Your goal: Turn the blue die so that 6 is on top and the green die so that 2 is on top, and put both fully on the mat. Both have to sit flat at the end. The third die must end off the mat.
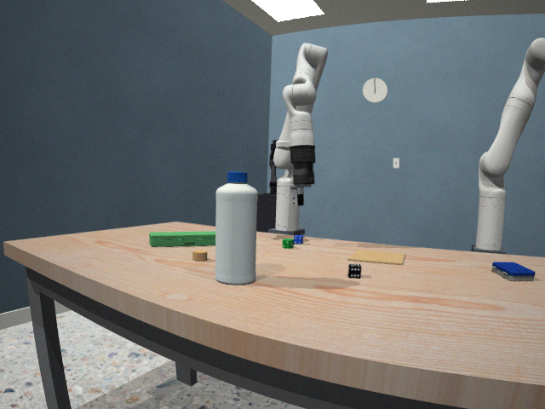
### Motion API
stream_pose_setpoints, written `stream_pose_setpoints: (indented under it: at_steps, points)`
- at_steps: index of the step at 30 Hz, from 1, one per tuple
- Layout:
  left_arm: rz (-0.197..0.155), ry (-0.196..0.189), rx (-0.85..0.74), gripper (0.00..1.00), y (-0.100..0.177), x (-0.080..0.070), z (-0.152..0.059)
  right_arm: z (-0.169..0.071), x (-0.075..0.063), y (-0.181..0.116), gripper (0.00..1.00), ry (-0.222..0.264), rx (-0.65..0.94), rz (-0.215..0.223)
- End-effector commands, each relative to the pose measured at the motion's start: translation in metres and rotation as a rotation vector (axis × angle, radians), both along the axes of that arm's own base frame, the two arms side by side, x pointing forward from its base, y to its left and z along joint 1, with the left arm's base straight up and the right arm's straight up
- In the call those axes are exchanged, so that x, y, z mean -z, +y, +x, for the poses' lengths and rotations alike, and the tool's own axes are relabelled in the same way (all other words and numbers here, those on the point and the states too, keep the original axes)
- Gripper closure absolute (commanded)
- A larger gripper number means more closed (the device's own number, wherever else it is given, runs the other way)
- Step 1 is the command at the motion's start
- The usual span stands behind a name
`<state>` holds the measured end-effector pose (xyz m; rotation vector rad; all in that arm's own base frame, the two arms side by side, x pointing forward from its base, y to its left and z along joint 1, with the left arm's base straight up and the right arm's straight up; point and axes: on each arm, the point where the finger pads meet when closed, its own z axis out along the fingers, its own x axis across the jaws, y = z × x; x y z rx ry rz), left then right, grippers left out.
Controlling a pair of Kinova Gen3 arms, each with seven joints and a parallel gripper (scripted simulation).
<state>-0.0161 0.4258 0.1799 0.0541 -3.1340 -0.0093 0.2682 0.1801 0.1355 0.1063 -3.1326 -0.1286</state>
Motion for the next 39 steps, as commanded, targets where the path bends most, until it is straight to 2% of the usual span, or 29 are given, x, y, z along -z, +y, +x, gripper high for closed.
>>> stream_pose_setpoints:
  at_steps: [1,5,19,20,39]
  points:
    - [-0.006,-0.007,0.002,0.0,-0.001,-0.0005,0.0024,-0.003,-0.0007,0.0072,0.21,0.0,-0.015,-0.039]
    - [-0.006,-0.007,0.002,0.0,-0.001,-0.0005,0.0024,-0.0031,-0.002,0.0084,0.21,-0.004,-0.015,-0.062]
    - [-0.006,-0.007,0.002,0.0,-0.001,-0.0005,0.0024,-0.003,-0.0033,0.0094,0.21,-0.008,-0.014,-0.082]
    - [-0.006,-0.007,0.002,0.0,-0.001,-0.0005,0.0024,-0.003,-0.0033,0.0094,0.0,-0.008,-0.014,-0.082]
    - [-0.006,-0.007,0.002,0.0,-0.001,-0.0005,0.0024,-0.0029,-0.0032,0.0092,0.0,-0.008,-0.02,-0.082]
